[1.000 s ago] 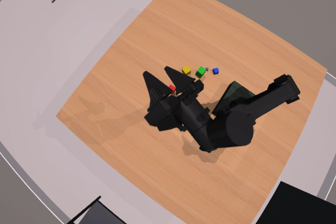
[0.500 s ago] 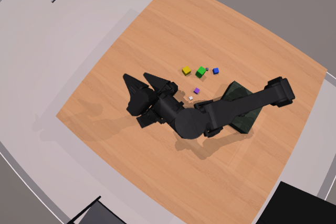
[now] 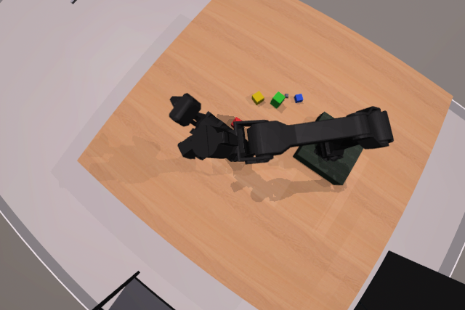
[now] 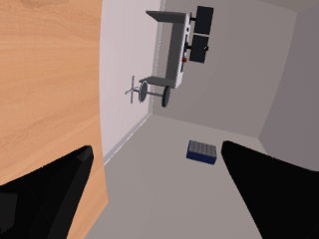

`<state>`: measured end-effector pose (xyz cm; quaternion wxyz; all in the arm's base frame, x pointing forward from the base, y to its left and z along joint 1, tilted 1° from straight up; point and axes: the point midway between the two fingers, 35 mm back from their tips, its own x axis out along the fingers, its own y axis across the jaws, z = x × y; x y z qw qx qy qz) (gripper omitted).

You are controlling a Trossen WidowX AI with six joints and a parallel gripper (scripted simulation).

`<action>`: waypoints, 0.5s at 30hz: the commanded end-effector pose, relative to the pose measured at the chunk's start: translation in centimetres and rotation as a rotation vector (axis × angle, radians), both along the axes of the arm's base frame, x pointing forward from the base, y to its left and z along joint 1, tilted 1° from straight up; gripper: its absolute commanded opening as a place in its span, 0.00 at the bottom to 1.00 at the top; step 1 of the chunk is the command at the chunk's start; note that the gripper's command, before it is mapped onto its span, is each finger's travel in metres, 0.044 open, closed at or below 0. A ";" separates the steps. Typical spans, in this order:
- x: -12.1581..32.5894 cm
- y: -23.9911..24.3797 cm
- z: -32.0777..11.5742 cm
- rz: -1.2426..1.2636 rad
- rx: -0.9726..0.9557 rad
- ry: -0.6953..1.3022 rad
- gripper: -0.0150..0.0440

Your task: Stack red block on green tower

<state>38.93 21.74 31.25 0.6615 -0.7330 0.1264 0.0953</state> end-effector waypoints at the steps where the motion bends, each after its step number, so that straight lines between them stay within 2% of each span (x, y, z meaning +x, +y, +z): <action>1: 1.0 -1.1 -4.4 -0.053 0.144 0.141 1.00; 8: 1.4 -3.5 -10.6 -0.216 0.387 0.363 1.00; 15: 0.6 -6.3 -16.1 -0.479 0.631 0.579 1.00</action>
